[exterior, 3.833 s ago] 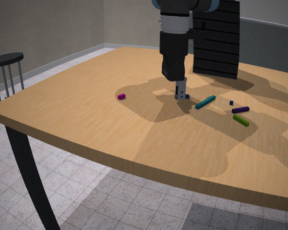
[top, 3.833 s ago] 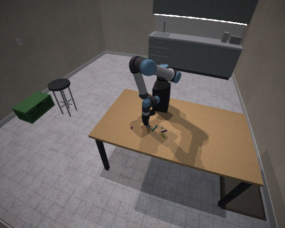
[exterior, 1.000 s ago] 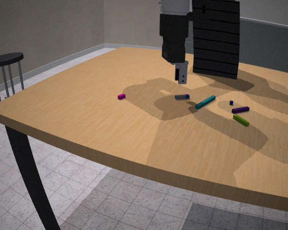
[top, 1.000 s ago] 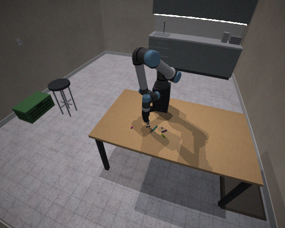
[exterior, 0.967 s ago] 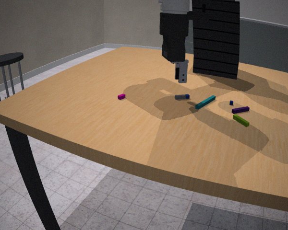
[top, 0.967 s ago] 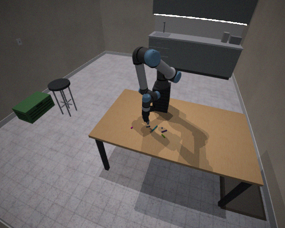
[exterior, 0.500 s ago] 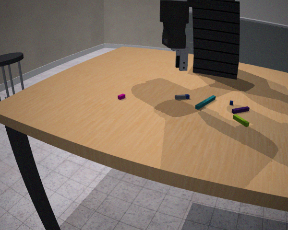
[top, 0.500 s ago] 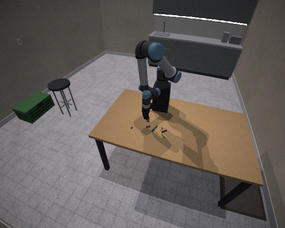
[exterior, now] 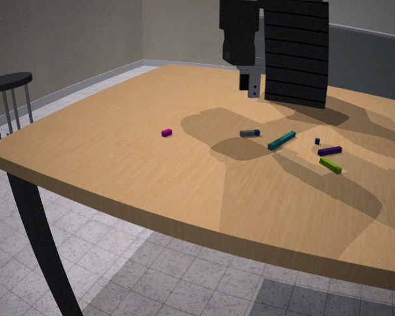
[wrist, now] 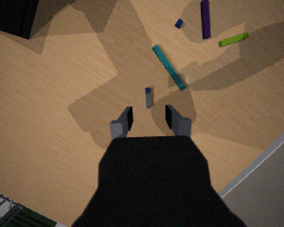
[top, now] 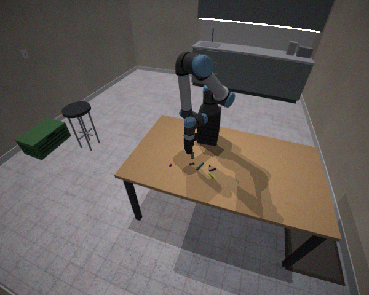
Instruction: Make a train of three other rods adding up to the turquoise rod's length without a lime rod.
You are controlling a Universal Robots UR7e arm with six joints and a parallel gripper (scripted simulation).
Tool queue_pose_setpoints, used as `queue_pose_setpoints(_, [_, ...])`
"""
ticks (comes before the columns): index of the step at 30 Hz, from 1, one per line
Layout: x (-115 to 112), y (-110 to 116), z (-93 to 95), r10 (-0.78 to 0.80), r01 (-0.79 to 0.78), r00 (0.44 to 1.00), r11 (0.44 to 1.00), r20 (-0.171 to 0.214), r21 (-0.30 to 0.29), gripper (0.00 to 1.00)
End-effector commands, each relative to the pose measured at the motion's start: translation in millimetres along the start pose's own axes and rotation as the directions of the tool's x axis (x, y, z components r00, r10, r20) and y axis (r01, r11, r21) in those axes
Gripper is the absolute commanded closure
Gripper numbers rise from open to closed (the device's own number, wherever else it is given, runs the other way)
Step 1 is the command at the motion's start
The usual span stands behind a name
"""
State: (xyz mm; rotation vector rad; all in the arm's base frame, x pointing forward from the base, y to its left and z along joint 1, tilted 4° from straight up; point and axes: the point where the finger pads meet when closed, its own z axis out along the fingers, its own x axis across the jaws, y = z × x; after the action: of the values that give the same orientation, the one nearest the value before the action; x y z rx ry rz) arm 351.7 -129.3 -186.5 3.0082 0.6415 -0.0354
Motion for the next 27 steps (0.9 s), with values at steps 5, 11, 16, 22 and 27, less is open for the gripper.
queue_pose_setpoints(5, [0, -1, -0.7, -0.001, 0.001, 1.0, 1.0, 0.0, -0.001, 0.0])
queue_pose_setpoints(11, [6, -4, 0.7, -0.006, 0.006, 1.0, 1.0, 0.0, -0.001, 0.0])
queue_pose_setpoints(16, [18, -14, 2.5, -0.016, 0.016, 1.0, 1.0, -0.001, -0.001, 0.0])
queue_pose_setpoints(22, [56, -56, 9.1, -0.055, 0.055, 0.999, 0.999, -0.001, 0.0, 0.0])
queue_pose_setpoints(27, [81, -92, 14.2, -0.083, 0.083, 0.997, 0.997, -0.001, 0.0, 0.0])
